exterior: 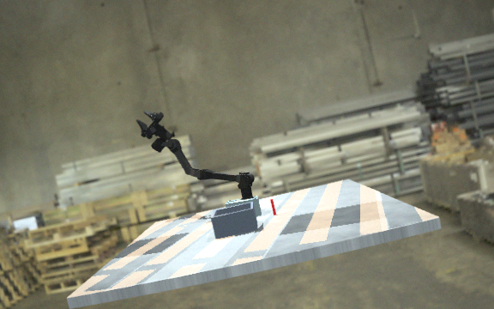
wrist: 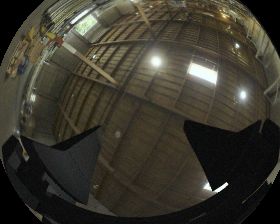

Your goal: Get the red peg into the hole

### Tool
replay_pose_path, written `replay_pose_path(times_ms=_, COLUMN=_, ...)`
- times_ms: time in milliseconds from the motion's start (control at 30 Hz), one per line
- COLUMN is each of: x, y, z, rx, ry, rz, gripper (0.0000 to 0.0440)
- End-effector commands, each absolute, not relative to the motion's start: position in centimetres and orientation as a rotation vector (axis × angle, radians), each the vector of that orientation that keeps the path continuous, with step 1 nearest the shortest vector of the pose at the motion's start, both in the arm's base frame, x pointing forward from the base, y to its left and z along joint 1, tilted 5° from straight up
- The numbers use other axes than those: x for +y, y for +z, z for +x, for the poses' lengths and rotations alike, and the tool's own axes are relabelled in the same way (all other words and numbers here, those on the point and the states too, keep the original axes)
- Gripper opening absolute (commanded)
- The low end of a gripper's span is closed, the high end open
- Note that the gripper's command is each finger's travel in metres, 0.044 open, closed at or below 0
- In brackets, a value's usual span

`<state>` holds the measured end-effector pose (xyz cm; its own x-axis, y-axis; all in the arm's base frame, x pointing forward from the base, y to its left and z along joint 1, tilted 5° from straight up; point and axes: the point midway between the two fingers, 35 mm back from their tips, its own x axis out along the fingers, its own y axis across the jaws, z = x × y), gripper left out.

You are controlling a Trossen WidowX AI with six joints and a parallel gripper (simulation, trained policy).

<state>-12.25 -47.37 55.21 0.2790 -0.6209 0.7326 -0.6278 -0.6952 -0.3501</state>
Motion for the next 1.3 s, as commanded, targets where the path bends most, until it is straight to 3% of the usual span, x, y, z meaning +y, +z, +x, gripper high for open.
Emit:
replay_pose_path(times_ms=0, x=-46.4, y=55.9, z=-12.6, rx=-1.211, ry=1.427, rz=2.485, gripper=0.0424)
replay_pose_path(times_ms=33, x=-45.2, y=56.8, z=-12.8, rx=-1.189, ry=1.424, rz=2.456, gripper=0.044)
replay_pose_path(times_ms=667, x=-21.7, y=68.1, z=-9.7, rx=-0.818, ry=1.199, rz=1.969, gripper=0.044)
replay_pose_path(times_ms=1267, x=-3.5, y=66.8, z=3.0, rx=-0.472, ry=0.802, rz=1.609, gripper=0.044)
